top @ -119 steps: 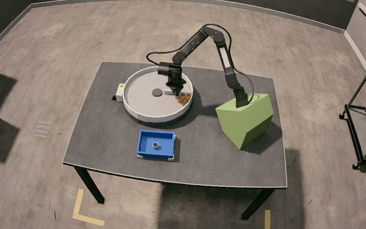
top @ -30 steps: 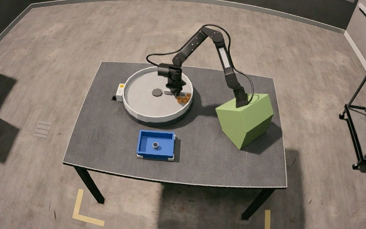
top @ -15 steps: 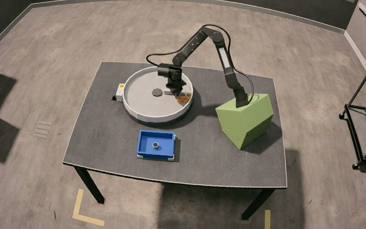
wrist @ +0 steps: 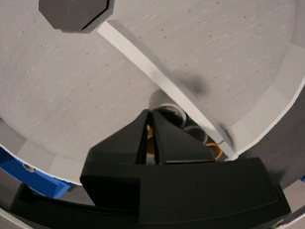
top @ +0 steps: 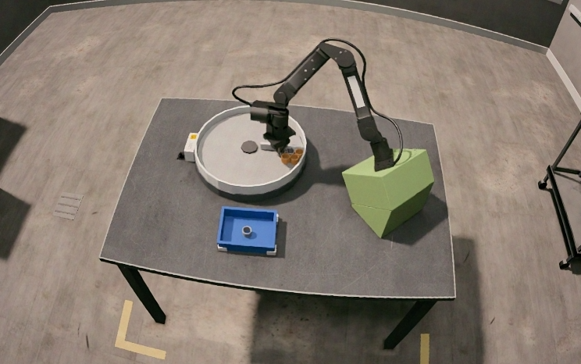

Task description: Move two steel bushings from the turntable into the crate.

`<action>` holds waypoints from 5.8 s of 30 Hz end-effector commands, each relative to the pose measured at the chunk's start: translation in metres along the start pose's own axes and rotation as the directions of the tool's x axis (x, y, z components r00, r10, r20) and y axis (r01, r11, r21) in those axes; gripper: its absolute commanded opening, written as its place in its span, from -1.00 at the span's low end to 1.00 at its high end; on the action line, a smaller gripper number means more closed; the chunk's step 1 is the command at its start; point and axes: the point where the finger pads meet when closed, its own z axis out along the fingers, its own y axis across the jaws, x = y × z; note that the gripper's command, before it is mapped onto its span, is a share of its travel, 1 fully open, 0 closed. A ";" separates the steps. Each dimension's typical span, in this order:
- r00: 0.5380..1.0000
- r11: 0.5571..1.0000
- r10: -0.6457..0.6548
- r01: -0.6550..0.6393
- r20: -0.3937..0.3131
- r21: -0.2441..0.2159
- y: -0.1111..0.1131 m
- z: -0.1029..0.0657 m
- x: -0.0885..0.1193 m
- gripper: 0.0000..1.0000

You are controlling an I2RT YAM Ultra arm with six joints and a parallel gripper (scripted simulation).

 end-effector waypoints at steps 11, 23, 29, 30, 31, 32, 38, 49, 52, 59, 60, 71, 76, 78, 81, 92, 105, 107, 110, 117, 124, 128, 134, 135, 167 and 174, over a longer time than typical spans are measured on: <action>1.000 1.000 -0.014 0.014 -0.007 0.019 -0.004 0.001 0.003 -1.00; 1.000 1.000 0.014 -0.013 0.025 -0.016 0.003 -0.034 -0.009 -1.00; 1.000 1.000 0.015 -0.014 0.024 -0.017 0.002 -0.062 -0.009 -1.00; 1.000 1.000 0.015 -0.014 0.024 -0.018 0.002 -0.065 -0.009 -1.00; 1.000 1.000 0.015 -0.014 0.024 -0.018 0.002 -0.068 -0.009 -1.00; 1.000 1.000 0.015 -0.014 0.024 -0.018 0.002 -0.068 -0.009 -1.00; 1.000 1.000 0.002 -0.002 0.012 -0.005 0.003 -0.070 -0.005 -1.00; 1.000 1.000 0.003 -0.003 0.013 -0.006 0.003 -0.070 -0.005 -1.00; 1.000 1.000 0.001 -0.001 0.013 -0.006 0.003 -0.070 -0.005 -1.00; 1.000 1.000 0.001 -0.001 0.013 -0.006 0.003 -0.070 -0.005 -1.00; 1.000 1.000 0.001 -0.001 0.013 -0.006 0.003 -0.070 -0.005 -1.00; 1.000 1.000 0.001 -0.001 0.013 -0.006 0.003 -0.070 -0.005 -1.00; 1.000 1.000 0.001 -0.001 0.011 -0.004 0.003 -0.069 -0.004 -1.00; 1.000 1.000 -0.005 0.005 0.006 0.002 0.005 -0.066 -0.002 -1.00; 1.000 1.000 -0.007 0.007 0.004 0.004 0.007 -0.066 0.001 -1.00; 1.000 1.000 -0.007 0.007 0.005 0.003 0.032 -0.066 0.022 -1.00; 1.000 1.000 -0.008 0.008 0.007 0.001 0.099 -0.066 0.080 -1.00; 1.000 1.000 -0.008 0.008 0.007 0.000 0.113 -0.066 0.092 -1.00; 1.000 1.000 -0.008 0.008 0.007 -0.001 0.134 -0.066 0.110 -1.00; 1.000 1.000 -0.008 0.008 0.008 -0.002 0.175 -0.067 0.146 -1.00; 1.000 1.000 -0.008 0.008 0.008 -0.003 0.209 -0.067 0.176 -1.00; 1.000 1.000 -0.008 0.008 0.008 -0.004 0.225 -0.067 0.190 -1.00; 1.000 1.000 -0.008 0.008 0.006 -0.005 0.239 -0.067 0.203 -1.00; 1.000 1.000 -0.008 0.008 0.006 -0.005 0.239 -0.067 0.203 -1.00; 1.000 1.000 0.003 -0.003 0.001 -0.019 0.255 -0.074 0.211 -1.00; 1.000 1.000 0.003 -0.003 0.001 -0.019 0.255 -0.074 0.211 -1.00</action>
